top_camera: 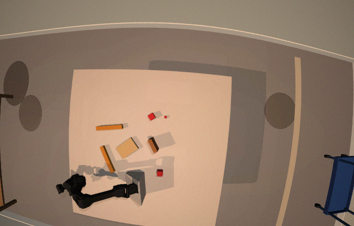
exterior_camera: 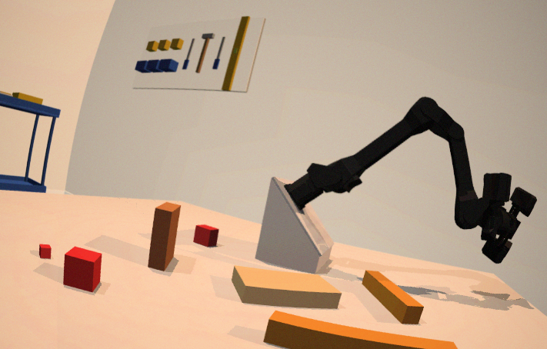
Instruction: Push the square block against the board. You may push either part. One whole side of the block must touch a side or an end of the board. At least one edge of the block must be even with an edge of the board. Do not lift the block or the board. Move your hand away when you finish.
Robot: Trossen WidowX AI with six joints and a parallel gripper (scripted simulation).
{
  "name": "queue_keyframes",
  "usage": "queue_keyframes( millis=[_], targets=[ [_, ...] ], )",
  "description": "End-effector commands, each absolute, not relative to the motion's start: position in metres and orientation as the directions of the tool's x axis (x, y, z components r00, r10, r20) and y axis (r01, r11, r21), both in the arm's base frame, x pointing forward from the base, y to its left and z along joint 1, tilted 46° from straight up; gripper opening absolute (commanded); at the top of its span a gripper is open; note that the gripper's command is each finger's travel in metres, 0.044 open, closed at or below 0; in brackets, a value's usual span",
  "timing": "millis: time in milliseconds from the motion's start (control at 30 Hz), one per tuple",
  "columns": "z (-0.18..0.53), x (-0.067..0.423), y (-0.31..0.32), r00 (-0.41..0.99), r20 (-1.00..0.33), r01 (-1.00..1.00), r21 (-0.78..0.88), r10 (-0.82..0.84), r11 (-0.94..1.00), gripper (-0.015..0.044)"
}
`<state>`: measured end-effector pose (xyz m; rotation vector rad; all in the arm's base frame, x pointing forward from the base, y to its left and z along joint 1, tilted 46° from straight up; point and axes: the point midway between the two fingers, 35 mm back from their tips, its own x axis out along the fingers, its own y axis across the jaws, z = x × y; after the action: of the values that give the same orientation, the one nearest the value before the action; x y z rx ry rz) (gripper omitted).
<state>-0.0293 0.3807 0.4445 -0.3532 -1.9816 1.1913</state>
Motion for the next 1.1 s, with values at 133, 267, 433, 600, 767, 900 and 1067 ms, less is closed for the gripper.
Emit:
queue_keyframes(
  millis=[133,267,433,600,767,900,1067],
  targets=[
    [0.443,-0.025,0.383,-0.647,0.475,-0.152,-0.847,0.596,0.509,0.0269],
    [0.436,-0.003,0.394,-0.608,0.456,-0.169,-0.874,0.650,0.456,0.0164],
    [0.423,0.030,0.407,-0.537,0.429,-0.204,-0.902,0.727,0.381,0.0032],
    [0.411,0.063,0.414,-0.460,0.405,-0.245,-0.913,0.791,0.325,0.0000],
    [0.398,0.096,0.420,-0.382,0.373,-0.293,-0.917,0.846,0.271,0.0000],
    [0.386,0.125,0.424,-0.315,0.334,-0.341,-0.913,0.888,0.223,0.0000],
    [0.371,0.163,0.426,-0.226,0.284,-0.405,-0.898,0.932,0.175,0.0000]
  ],
)
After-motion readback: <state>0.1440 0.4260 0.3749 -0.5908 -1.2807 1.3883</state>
